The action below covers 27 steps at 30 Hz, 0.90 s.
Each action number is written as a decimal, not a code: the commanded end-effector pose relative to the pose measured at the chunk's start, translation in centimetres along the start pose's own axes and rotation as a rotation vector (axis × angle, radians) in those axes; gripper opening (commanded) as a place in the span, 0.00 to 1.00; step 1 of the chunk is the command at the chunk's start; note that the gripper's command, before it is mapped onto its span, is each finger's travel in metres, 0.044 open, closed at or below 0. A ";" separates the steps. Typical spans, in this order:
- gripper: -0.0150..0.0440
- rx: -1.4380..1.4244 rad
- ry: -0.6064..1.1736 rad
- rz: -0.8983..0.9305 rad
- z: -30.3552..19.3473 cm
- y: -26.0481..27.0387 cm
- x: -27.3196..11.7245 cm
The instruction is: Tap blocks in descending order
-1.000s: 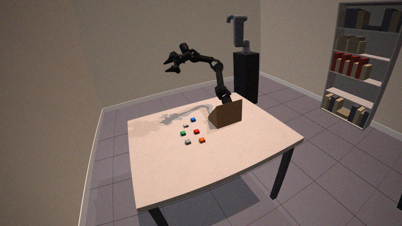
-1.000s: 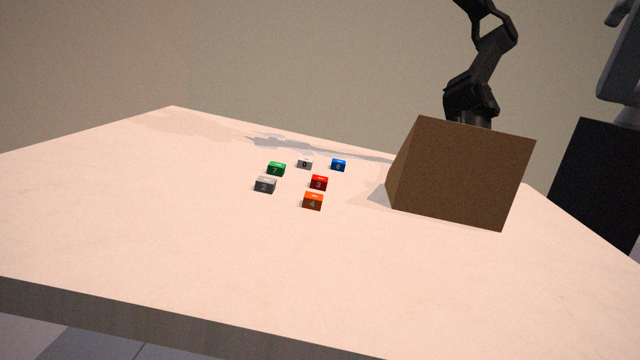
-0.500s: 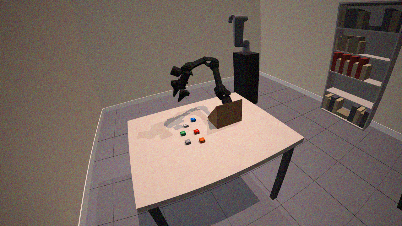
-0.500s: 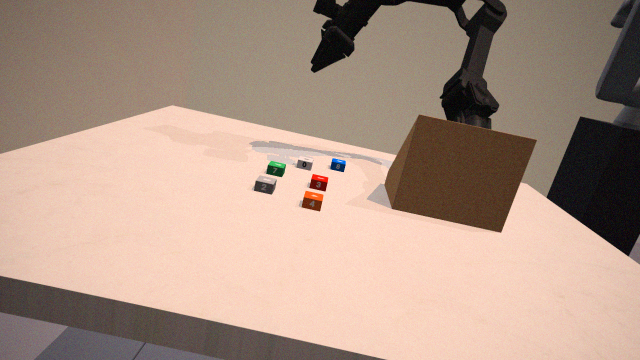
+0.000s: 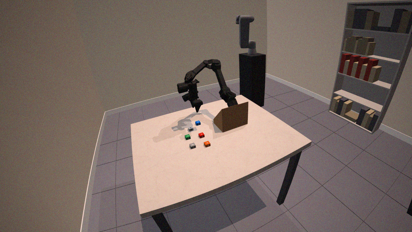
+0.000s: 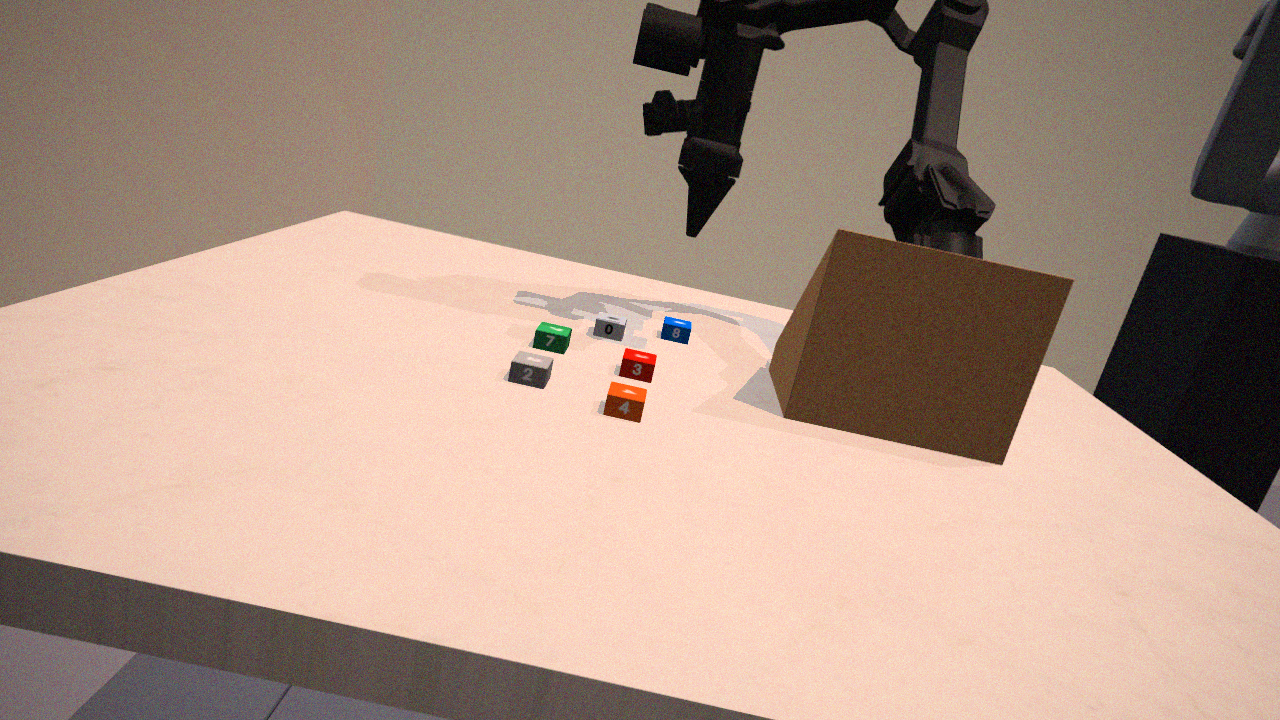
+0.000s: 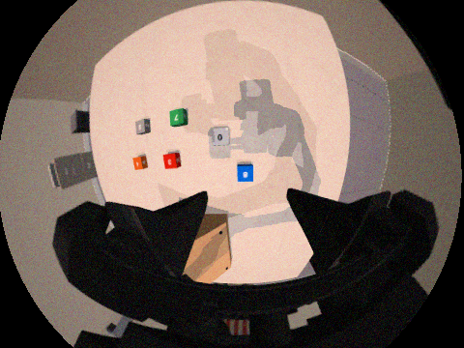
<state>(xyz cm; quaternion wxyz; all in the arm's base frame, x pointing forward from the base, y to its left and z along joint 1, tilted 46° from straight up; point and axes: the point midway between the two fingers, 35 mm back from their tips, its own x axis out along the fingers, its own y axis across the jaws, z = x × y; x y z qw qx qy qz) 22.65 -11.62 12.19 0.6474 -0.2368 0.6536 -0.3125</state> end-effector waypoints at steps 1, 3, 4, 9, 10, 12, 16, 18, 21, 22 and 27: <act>0.93 0.002 0.014 0.003 -0.2 0.1 0.2; 0.93 0.002 0.014 0.003 -0.2 0.1 0.2; 0.93 0.002 0.014 0.003 -0.2 0.1 0.2; 0.93 0.002 0.014 0.003 -0.2 0.1 0.2; 0.93 0.002 0.014 0.003 -0.2 0.1 0.2; 0.93 0.002 0.014 0.003 -0.2 0.1 0.2; 0.93 0.002 0.014 0.004 0.5 0.5 0.1; 0.93 0.002 0.013 0.005 2.3 1.6 0.1; 0.93 0.003 0.012 0.005 5.0 3.7 0.2; 0.93 0.004 0.012 0.005 5.4 4.1 0.2; 0.93 0.004 0.012 0.005 5.6 4.3 0.2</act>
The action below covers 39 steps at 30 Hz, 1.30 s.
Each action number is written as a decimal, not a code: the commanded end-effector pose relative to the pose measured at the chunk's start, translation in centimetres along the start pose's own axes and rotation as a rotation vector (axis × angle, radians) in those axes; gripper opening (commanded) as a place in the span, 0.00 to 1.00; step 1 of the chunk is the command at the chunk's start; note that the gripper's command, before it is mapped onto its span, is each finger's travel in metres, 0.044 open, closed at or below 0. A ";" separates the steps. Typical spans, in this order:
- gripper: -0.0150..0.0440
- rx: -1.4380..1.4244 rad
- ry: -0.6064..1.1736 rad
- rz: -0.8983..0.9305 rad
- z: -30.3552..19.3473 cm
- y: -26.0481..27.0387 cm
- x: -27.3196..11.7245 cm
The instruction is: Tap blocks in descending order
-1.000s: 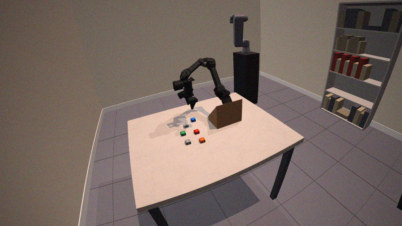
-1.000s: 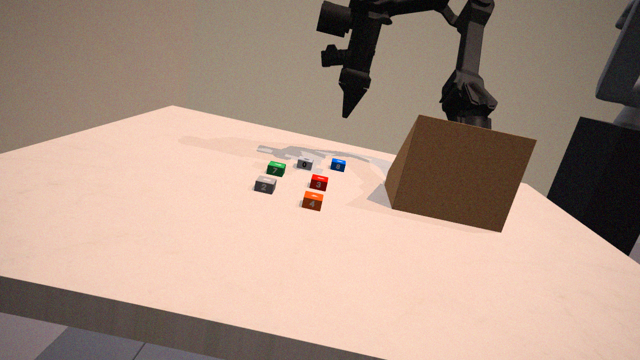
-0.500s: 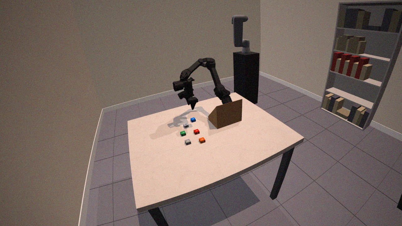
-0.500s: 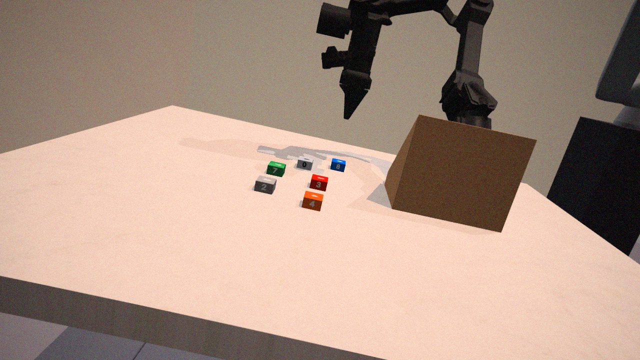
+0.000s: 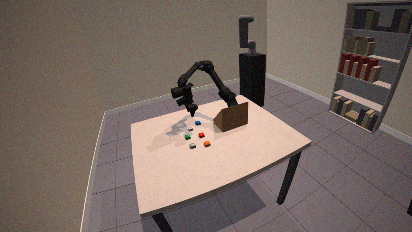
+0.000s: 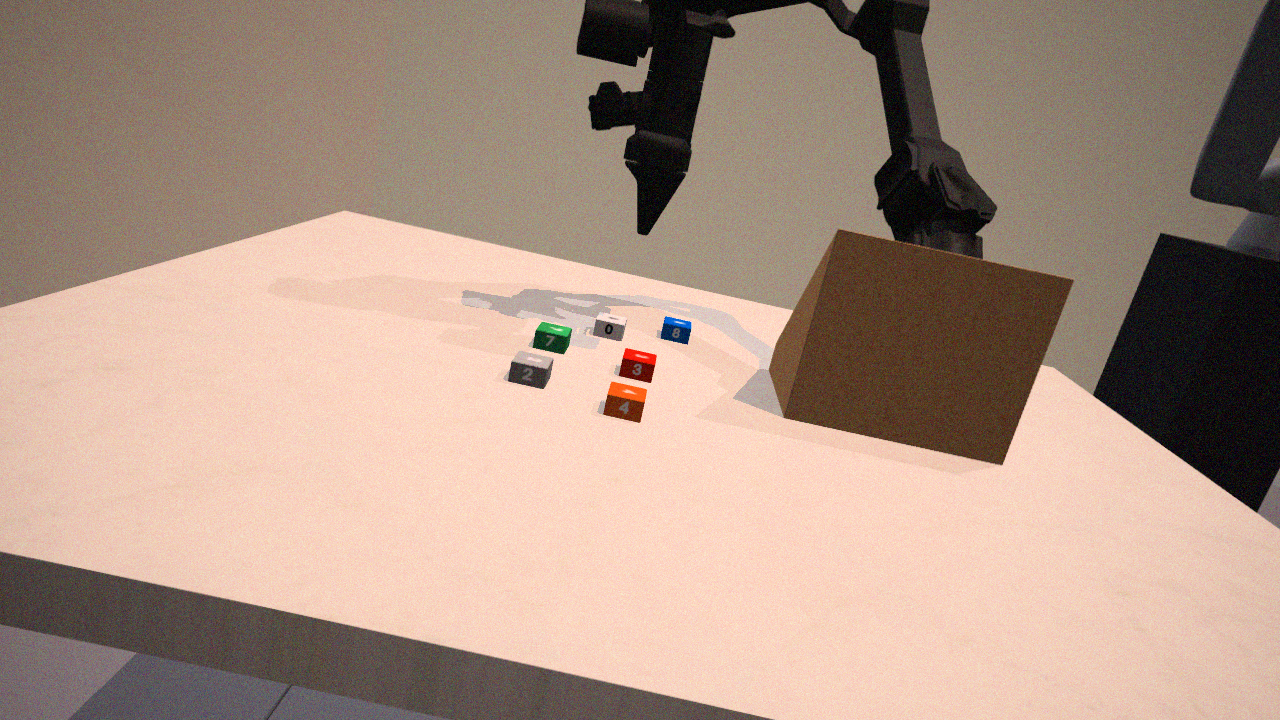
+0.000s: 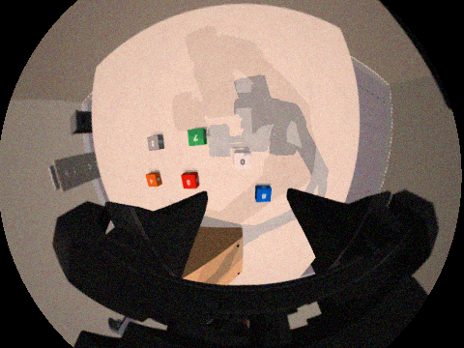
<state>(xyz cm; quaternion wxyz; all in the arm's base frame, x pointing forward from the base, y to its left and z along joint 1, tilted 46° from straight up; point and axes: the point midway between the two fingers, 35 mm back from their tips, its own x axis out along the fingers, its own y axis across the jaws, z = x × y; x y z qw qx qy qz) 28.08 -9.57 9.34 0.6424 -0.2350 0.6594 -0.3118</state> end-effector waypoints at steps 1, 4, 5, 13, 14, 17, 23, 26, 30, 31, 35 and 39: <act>0.93 0.008 -0.003 0.002 0.5 0.3 -0.1; 0.93 0.008 -0.003 0.002 0.5 0.3 -0.1; 0.93 0.008 -0.003 0.002 0.5 0.3 -0.1; 0.93 0.008 -0.003 0.002 0.5 0.3 -0.1; 0.93 0.008 -0.003 0.002 0.5 0.3 -0.1; 0.93 0.008 -0.003 0.003 0.5 0.6 -0.1; 0.93 0.007 -0.003 0.010 -1.2 9.9 -0.1; 0.93 0.008 -0.002 0.007 -1.6 10.9 -0.1; 0.93 0.008 -0.002 0.007 -1.6 10.9 -0.1; 0.93 0.008 -0.002 0.007 -1.6 10.9 -0.1; 0.93 0.008 -0.002 0.007 -1.6 10.9 -0.1; 0.93 0.008 -0.002 0.007 -1.6 10.9 -0.1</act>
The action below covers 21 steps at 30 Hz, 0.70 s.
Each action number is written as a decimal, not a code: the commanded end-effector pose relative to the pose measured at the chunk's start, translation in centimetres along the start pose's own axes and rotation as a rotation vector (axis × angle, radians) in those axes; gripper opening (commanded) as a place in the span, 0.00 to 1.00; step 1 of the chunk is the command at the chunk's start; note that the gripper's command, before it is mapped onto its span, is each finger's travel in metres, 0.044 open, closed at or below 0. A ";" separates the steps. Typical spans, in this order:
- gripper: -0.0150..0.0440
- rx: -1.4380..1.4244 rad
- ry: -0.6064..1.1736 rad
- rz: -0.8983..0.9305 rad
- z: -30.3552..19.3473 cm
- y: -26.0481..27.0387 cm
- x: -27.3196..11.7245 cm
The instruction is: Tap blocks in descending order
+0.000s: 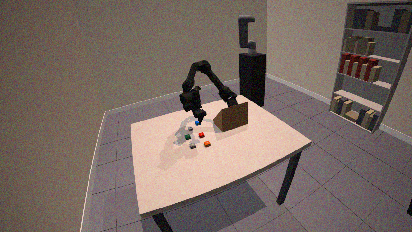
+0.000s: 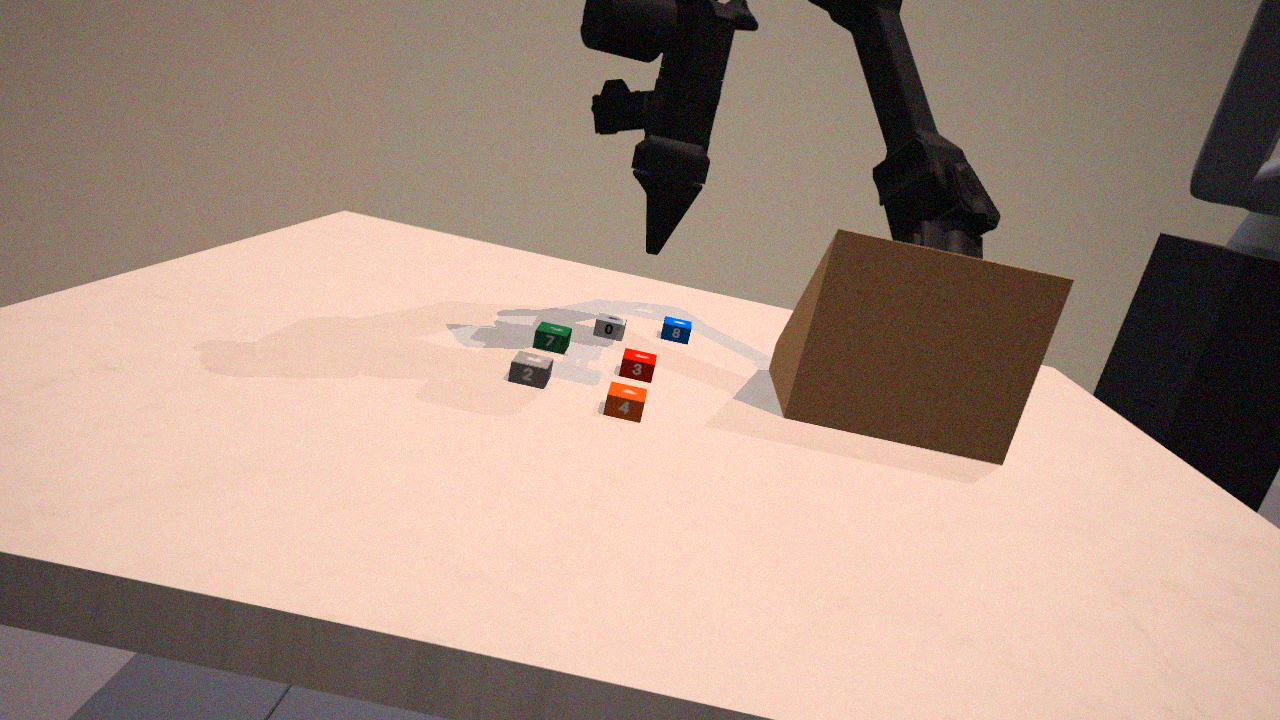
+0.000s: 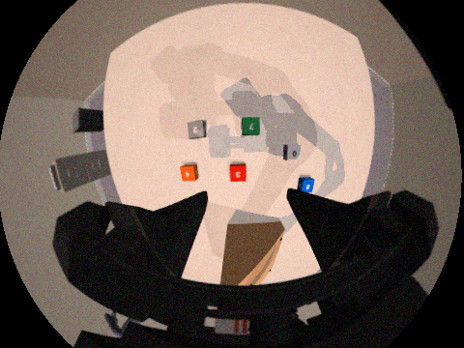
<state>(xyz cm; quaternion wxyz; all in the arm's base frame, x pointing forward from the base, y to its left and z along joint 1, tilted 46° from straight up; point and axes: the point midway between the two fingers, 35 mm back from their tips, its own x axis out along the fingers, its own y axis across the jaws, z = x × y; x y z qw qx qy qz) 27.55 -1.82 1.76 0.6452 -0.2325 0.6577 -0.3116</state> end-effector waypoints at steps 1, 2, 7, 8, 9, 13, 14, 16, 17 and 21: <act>0.93 0.003 0.002 0.002 0.0 0.1 0.1; 0.93 0.003 0.002 0.002 0.0 0.1 0.1; 0.93 0.002 0.002 0.003 0.0 0.4 0.0; 0.93 0.002 0.002 0.005 0.1 1.2 0.0; 0.93 0.002 0.001 0.007 0.2 2.4 -0.1; 0.93 0.002 0.001 0.011 -0.2 8.7 -0.2; 0.93 0.003 0.001 0.010 -0.5 10.0 -0.1; 0.93 0.004 0.001 0.008 -0.7 11.1 -0.1; 0.93 0.004 0.001 0.008 -0.7 11.1 -0.1; 0.93 0.004 0.001 0.008 -0.7 11.1 -0.1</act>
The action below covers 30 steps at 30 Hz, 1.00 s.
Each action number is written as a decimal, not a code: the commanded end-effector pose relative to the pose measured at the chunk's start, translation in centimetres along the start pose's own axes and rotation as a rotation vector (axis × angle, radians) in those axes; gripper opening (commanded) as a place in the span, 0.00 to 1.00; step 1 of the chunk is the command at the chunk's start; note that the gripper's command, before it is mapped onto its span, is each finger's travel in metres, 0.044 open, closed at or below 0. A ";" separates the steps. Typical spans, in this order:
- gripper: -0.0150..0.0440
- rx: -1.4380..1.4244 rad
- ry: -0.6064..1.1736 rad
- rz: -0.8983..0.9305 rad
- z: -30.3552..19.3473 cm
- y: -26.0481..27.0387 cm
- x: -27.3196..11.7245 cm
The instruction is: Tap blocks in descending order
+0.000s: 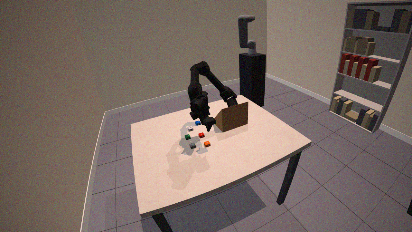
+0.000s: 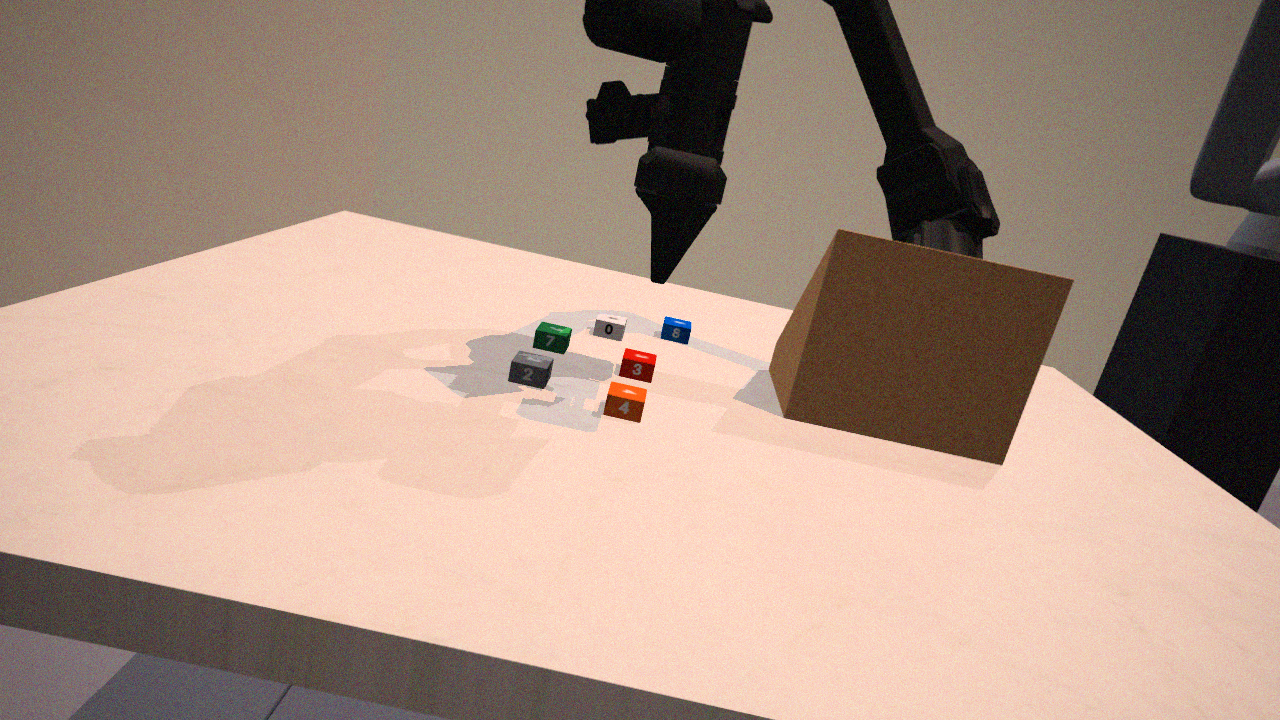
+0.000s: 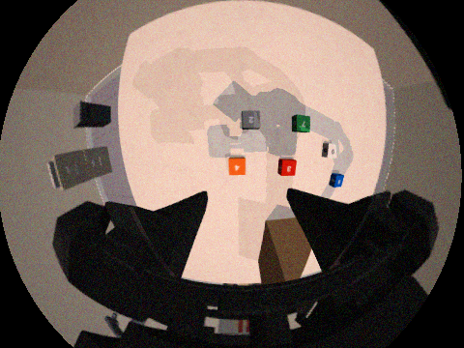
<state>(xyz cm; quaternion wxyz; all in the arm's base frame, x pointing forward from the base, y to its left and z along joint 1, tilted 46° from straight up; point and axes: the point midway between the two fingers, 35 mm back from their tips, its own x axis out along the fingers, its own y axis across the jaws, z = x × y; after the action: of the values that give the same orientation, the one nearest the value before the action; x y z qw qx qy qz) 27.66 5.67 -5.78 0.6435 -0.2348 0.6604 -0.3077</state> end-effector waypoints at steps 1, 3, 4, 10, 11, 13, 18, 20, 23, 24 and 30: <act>0.93 0.014 -0.001 0.006 0.2 0.5 -0.1; 0.93 0.014 -0.001 0.006 0.2 0.5 -0.1; 0.93 0.014 -0.001 0.006 0.2 0.5 -0.1; 0.93 0.014 -0.001 0.006 0.2 0.5 -0.1; 0.93 0.014 -0.001 0.006 0.2 0.5 -0.1; 0.93 0.014 -0.001 0.006 0.2 0.5 -0.1; 0.93 0.014 -0.002 0.008 1.9 0.3 -0.2; 0.93 0.015 -0.003 0.009 4.2 -0.1 -0.3; 0.93 0.016 -0.004 0.008 7.7 -1.1 -0.3; 0.93 0.017 -0.005 0.007 8.8 -1.5 -0.3; 0.93 0.018 -0.005 0.004 10.3 -2.2 -0.1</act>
<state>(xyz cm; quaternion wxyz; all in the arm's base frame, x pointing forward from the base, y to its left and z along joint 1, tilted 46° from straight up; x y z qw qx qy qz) 37.40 3.19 -3.76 0.6527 -0.2184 0.6531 -0.3159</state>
